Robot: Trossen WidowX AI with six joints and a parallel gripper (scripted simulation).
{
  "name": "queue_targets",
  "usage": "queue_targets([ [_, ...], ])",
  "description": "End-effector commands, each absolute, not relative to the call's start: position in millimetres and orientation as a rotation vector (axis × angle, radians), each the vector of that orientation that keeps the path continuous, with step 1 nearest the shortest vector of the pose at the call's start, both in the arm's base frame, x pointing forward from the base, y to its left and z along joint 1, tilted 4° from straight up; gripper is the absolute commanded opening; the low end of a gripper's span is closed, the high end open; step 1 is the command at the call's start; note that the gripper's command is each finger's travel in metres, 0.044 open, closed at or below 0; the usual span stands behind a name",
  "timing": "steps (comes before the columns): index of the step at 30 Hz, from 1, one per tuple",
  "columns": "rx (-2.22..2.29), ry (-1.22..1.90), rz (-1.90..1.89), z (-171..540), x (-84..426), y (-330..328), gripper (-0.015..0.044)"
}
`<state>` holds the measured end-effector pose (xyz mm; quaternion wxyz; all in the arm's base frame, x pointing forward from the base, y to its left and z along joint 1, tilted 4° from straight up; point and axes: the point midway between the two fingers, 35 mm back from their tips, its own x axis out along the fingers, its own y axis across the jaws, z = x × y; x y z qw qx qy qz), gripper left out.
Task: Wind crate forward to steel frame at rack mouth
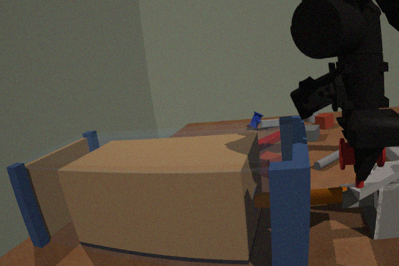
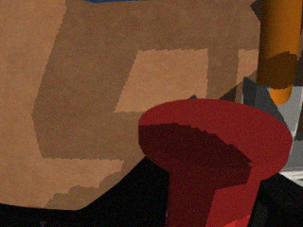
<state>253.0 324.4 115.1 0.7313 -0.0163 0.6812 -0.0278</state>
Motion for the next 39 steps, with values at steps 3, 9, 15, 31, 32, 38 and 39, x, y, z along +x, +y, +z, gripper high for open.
queue_targets([
  [3,-0.038,1.525,-0.018,112.6,233.8,342.0,0.0000],
  [9,-0.038,1.526,-0.018,112.2,227.9,346.0,0.0000],
  [15,-0.038,1.526,-0.018,111.9,223.5,348.6,0.0000],
  [31,-0.038,1.527,-0.018,110.9,208.6,355.3,0.0000],
  [32,-0.038,1.527,-0.018,110.9,207.7,355.6,0.0000],
  [38,-0.037,1.528,-0.017,110.6,203.5,356.9,0.0000],
  [39,-0.037,1.528,-0.017,110.6,203.5,356.9,0.0000],
])
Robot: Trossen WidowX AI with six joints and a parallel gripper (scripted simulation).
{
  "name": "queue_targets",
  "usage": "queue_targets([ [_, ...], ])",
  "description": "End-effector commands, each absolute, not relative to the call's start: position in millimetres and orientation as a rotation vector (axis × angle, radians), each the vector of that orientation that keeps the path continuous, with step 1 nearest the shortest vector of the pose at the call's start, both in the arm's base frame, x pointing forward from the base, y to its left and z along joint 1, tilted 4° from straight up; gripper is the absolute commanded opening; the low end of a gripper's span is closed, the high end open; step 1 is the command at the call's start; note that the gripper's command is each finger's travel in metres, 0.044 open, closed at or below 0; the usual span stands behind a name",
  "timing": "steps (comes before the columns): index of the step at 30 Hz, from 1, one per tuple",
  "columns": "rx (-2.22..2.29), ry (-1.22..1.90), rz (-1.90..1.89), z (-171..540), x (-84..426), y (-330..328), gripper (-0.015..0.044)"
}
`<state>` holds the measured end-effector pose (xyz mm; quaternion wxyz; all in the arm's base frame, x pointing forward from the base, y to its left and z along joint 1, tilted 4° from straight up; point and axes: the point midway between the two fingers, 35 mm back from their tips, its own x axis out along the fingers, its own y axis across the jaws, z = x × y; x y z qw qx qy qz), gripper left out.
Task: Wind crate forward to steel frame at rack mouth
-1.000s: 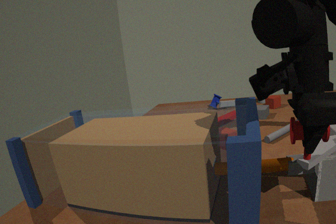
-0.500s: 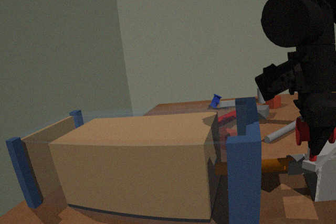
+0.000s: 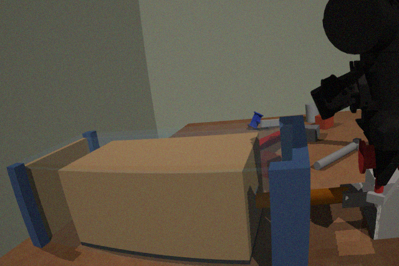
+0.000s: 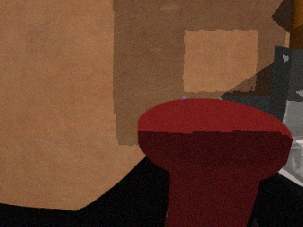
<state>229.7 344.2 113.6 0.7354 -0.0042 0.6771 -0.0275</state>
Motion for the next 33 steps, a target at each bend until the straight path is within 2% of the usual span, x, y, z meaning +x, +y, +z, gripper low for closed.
queue_targets([
  [1,-0.037,1.528,-0.017,110.6,202.4,357.3,0.0000],
  [33,-0.037,1.529,-0.017,109.6,184.8,360.6,0.0000],
])
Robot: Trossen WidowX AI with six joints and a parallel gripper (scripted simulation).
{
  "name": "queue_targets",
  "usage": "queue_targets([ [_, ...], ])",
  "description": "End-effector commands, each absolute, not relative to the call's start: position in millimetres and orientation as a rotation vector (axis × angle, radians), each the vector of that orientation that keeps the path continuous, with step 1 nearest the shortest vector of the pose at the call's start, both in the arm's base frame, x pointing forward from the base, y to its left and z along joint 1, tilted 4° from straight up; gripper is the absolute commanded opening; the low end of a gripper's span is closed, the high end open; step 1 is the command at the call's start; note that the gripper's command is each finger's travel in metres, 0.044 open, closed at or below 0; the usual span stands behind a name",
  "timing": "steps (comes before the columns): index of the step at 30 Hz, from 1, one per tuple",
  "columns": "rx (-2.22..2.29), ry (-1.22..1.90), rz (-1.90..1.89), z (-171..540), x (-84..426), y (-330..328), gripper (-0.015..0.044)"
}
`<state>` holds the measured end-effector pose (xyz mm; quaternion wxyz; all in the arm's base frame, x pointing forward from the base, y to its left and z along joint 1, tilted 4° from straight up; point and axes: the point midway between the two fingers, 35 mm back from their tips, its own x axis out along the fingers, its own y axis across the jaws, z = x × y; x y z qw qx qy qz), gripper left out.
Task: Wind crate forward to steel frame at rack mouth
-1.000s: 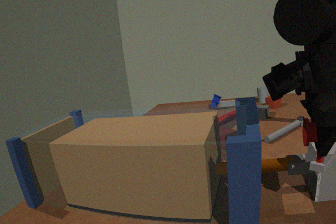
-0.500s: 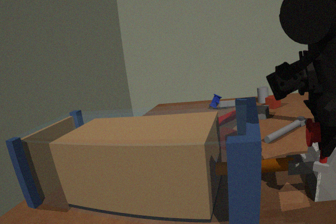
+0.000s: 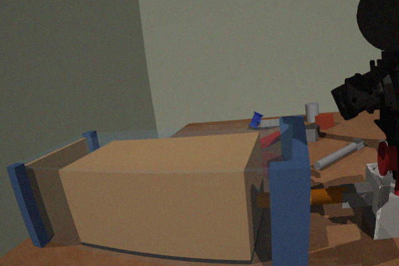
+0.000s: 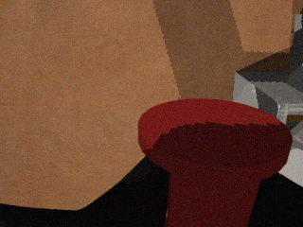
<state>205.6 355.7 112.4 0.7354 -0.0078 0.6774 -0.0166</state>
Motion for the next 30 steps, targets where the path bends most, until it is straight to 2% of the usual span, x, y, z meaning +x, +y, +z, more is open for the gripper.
queue_targets([
  [1,-0.037,1.529,-0.017,109.5,183.8,360.7,0.0000],
  [30,-0.037,1.532,-0.017,108.1,154.2,359.0,0.0000],
])
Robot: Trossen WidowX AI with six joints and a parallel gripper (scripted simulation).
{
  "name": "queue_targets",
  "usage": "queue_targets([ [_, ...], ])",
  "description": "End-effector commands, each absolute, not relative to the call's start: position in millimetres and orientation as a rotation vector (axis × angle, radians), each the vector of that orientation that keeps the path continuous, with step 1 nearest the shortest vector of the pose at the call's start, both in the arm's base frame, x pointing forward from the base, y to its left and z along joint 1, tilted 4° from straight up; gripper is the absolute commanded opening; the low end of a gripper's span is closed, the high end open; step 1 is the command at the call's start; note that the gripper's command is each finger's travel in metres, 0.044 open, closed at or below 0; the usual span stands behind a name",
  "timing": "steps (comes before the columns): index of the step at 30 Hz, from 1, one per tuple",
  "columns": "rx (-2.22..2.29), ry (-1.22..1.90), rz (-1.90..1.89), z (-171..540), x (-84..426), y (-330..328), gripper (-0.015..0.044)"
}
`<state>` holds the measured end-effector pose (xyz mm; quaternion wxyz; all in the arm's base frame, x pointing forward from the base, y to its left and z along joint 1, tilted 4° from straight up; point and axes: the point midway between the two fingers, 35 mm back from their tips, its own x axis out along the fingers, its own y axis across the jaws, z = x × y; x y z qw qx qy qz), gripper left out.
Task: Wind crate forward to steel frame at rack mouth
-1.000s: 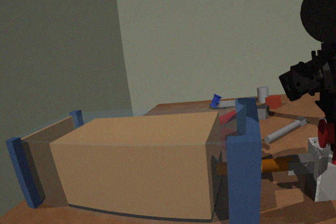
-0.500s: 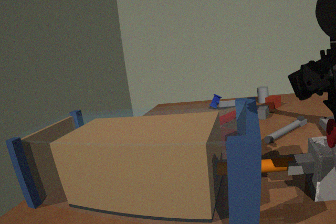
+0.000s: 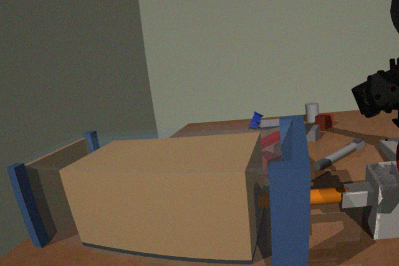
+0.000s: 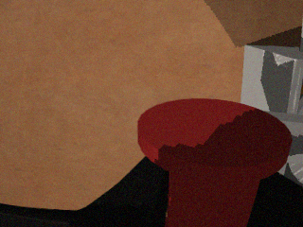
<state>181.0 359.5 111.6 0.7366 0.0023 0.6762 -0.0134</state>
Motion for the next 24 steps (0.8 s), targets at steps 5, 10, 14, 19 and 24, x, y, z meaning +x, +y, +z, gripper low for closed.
queue_targets([
  [5,-0.037,1.532,-0.017,107.9,149.4,357.9,0.0000],
  [10,-0.038,1.533,-0.017,107.6,144.3,356.4,0.0000],
  [14,-0.038,1.533,-0.017,107.5,140.5,355.1,0.0000],
  [19,-0.038,1.534,-0.017,107.3,135.9,353.3,0.0000],
  [24,-0.038,1.534,-0.018,107.1,131.1,351.1,0.0000],
])
